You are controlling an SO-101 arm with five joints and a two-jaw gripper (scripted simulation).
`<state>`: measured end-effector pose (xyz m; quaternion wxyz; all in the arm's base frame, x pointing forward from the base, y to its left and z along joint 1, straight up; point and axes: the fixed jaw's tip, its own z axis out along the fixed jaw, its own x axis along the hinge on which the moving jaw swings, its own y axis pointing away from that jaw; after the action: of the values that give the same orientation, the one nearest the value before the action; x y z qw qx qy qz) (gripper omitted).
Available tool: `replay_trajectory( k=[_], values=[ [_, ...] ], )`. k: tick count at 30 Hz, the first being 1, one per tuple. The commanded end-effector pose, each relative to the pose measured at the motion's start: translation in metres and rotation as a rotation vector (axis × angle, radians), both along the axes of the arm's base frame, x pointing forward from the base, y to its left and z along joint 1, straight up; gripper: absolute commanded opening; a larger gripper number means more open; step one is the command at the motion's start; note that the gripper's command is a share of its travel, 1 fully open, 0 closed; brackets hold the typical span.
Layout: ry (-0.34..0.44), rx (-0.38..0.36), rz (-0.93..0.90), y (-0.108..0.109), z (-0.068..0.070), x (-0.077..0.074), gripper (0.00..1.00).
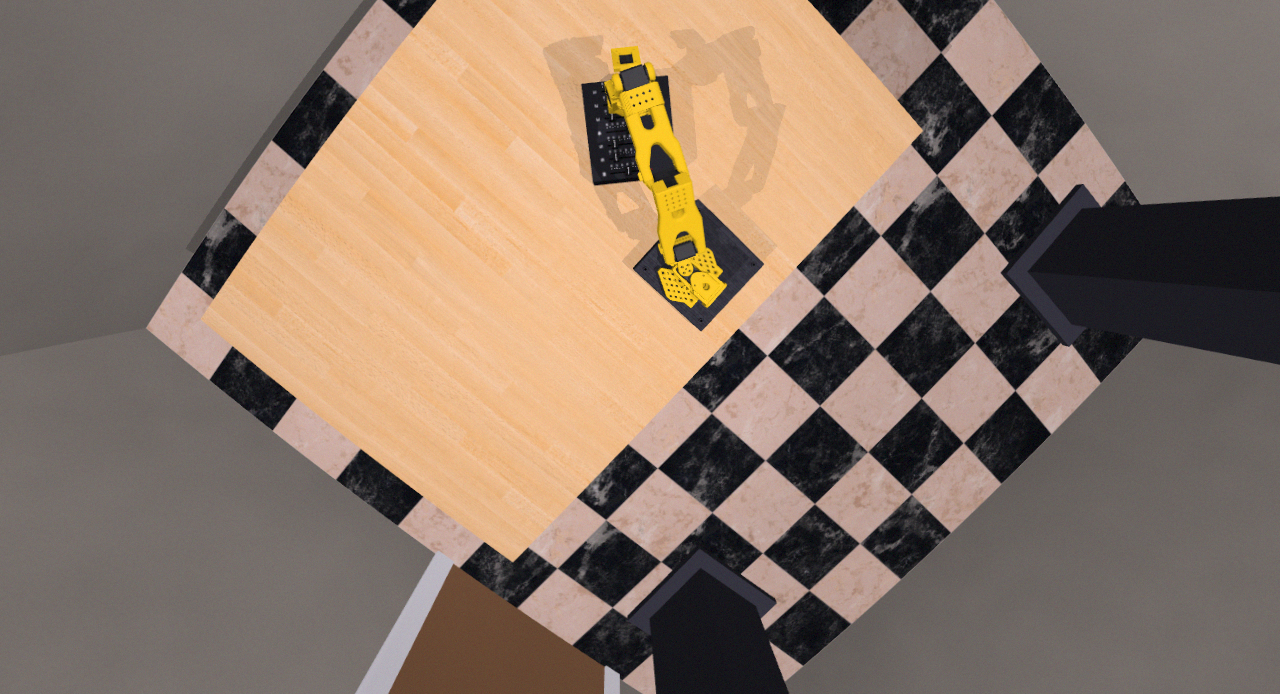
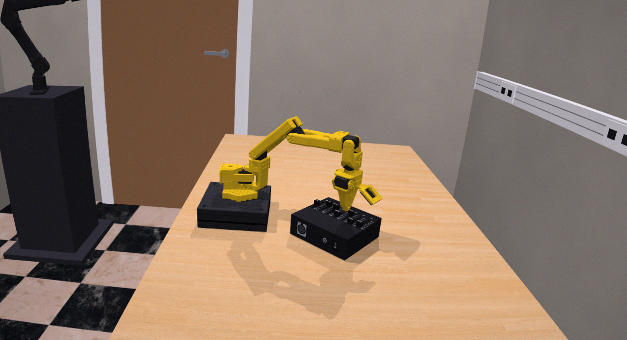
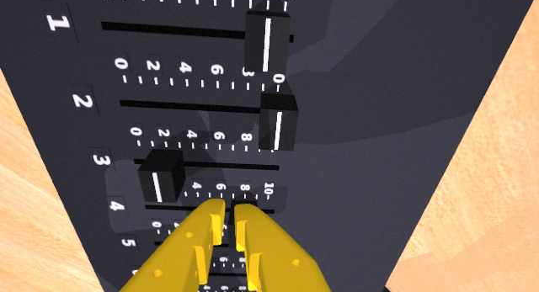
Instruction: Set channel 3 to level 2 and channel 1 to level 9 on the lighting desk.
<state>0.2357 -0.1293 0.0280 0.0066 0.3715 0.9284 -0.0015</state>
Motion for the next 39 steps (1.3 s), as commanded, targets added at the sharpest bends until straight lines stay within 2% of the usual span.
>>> replay_trajectory(
  k=[1,24,39],
  values=[
    [0.011,0.008,0.001,0.001,-0.002,-0.001,0.00],
    [-0.033,-0.018,0.000,0.000,0.020,-0.002,0.00],
    [-0.034,-0.019,0.000,0.000,0.022,-0.003,0.00]
  ],
)
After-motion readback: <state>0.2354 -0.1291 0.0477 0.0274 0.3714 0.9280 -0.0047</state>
